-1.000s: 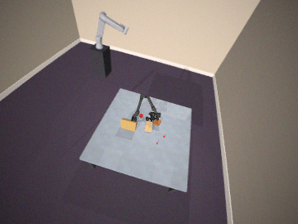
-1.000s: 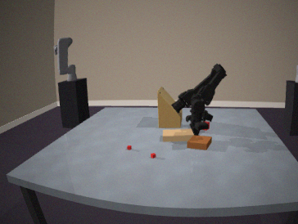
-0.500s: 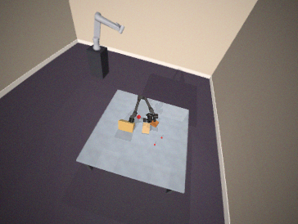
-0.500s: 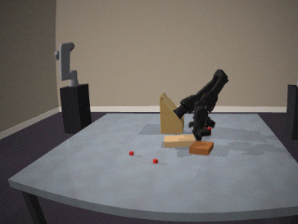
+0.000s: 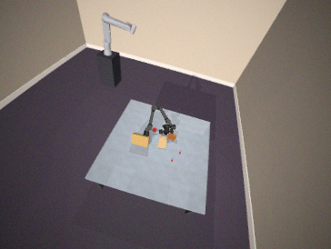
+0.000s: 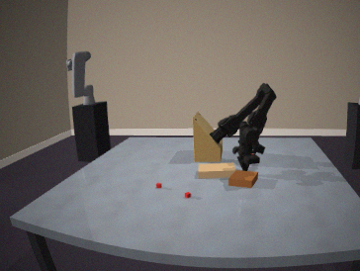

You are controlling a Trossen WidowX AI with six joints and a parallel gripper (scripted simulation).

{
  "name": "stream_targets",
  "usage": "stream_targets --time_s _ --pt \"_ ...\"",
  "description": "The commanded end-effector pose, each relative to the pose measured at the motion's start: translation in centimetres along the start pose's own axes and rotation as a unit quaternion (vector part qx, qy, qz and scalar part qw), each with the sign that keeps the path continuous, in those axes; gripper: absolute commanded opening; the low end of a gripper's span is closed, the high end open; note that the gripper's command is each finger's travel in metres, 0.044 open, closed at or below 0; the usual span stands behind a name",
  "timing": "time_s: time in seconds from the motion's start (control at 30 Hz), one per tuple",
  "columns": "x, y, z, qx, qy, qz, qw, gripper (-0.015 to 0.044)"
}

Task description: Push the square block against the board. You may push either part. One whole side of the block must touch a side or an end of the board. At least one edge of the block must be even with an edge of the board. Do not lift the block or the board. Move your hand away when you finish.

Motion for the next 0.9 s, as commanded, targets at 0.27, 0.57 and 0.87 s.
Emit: stream_targets --time_s 0.27,0.57,0.87 --pt "-0.1 2.1 0.8 0.0 -0.001 0.0 1.0 0.0" --pt "0.0 5.6 0.9 -0.001 -0.014 -0.001 1.0 0.0" --pt "-0.1 5.7 -1.5 0.009 -0.166 -0.002 0.986 0.0"
Point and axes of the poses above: the point midway between the two fingers, 35 mm back from their tips, its own y axis back along the fingers, its own x axis across the jaws, z = x × y, the point moved 1 cm from there along y, back along the fingers, and after that the axes turned 3 degrees about y, right-handed, at the moved point
